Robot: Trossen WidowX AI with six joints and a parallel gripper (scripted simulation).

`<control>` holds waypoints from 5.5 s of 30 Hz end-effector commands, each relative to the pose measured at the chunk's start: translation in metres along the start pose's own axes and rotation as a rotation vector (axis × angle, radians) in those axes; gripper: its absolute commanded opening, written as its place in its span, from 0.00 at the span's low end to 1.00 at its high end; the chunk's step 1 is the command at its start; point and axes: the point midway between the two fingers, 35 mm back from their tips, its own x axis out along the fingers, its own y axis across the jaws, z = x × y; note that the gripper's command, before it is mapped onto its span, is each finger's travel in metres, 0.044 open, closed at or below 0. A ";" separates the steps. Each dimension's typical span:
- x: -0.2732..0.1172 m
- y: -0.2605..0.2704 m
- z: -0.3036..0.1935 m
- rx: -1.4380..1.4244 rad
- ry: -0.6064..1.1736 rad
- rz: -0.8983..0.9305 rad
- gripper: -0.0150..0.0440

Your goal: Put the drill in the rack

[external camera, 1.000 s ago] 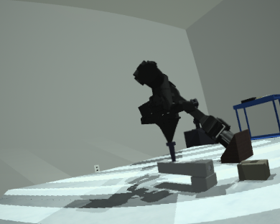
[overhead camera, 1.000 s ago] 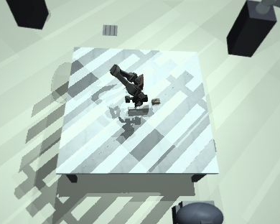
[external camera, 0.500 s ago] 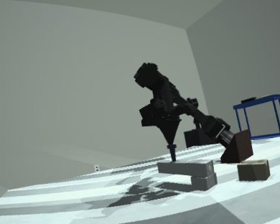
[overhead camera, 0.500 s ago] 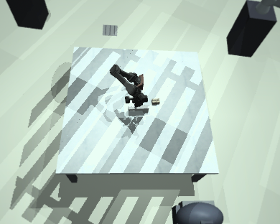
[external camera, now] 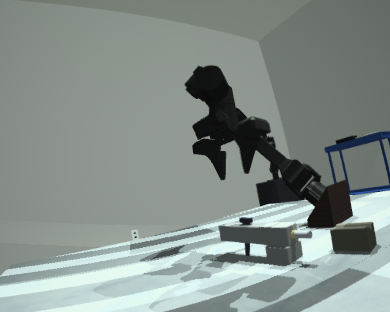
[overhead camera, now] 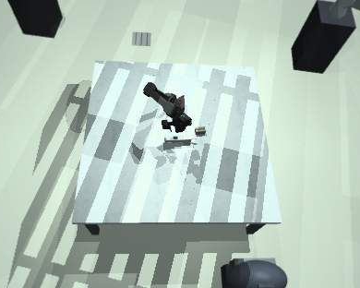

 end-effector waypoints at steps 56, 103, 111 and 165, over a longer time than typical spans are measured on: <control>0.143 0.141 -0.003 -1.486 0.096 0.052 1.00; 0.160 0.146 -0.005 -1.486 0.097 0.051 0.25; 0.161 0.157 -0.004 -1.486 0.096 0.052 0.25; 0.165 0.164 -0.004 -1.486 0.096 0.052 1.00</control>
